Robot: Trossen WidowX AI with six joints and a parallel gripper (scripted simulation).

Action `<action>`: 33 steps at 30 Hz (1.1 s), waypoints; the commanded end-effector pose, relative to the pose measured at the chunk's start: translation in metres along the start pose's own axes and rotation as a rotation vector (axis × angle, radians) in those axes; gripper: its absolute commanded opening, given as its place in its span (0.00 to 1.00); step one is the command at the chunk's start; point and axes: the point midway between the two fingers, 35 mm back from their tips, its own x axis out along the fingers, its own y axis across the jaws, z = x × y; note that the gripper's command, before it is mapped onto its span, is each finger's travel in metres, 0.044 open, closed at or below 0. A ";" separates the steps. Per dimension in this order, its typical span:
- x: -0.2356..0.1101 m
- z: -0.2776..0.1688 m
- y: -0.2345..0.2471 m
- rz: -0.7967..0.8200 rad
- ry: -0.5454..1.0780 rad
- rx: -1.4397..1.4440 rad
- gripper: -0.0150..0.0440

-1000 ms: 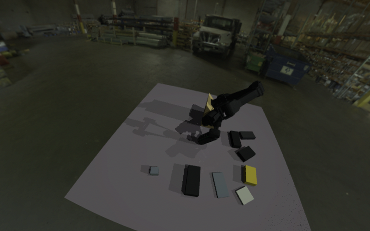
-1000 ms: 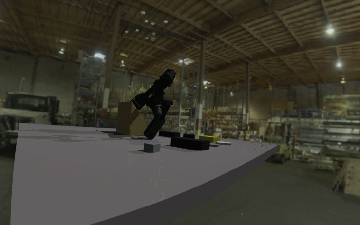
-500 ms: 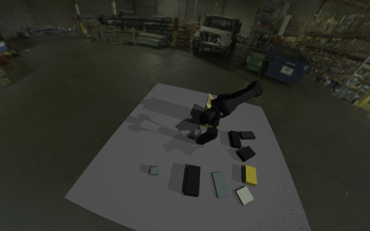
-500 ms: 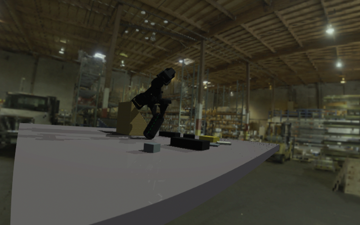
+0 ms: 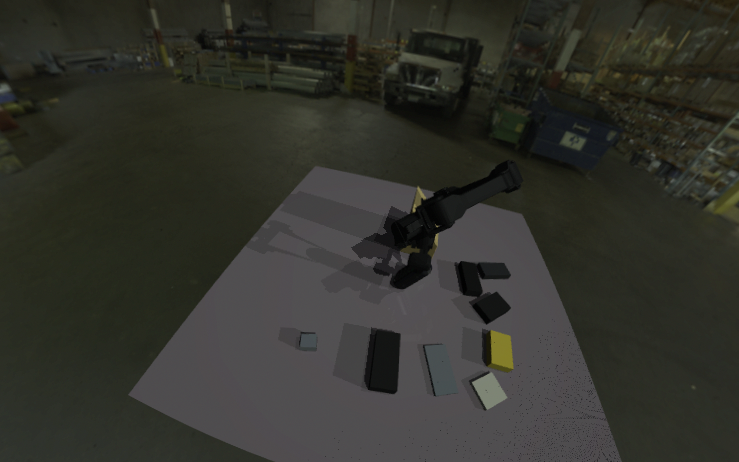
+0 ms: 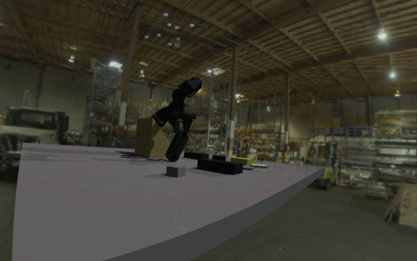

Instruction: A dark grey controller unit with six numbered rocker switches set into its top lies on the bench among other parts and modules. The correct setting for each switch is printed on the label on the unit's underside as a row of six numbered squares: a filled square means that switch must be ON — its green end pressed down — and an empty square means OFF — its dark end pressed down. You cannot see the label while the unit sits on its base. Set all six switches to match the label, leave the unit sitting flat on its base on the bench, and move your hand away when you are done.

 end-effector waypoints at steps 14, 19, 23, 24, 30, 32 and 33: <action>-0.005 0.017 0.001 -0.002 0.032 -0.004 0.83; -0.007 0.021 0.001 -0.002 0.042 -0.004 0.83; -0.008 0.024 0.001 -0.002 0.045 -0.004 0.83; -0.008 0.025 0.001 -0.002 0.043 -0.004 0.83; -0.009 0.029 0.001 -0.002 0.032 -0.004 0.83; -0.010 0.031 0.001 -0.002 0.029 -0.004 0.83; -0.010 0.032 0.001 -0.002 0.027 -0.004 0.83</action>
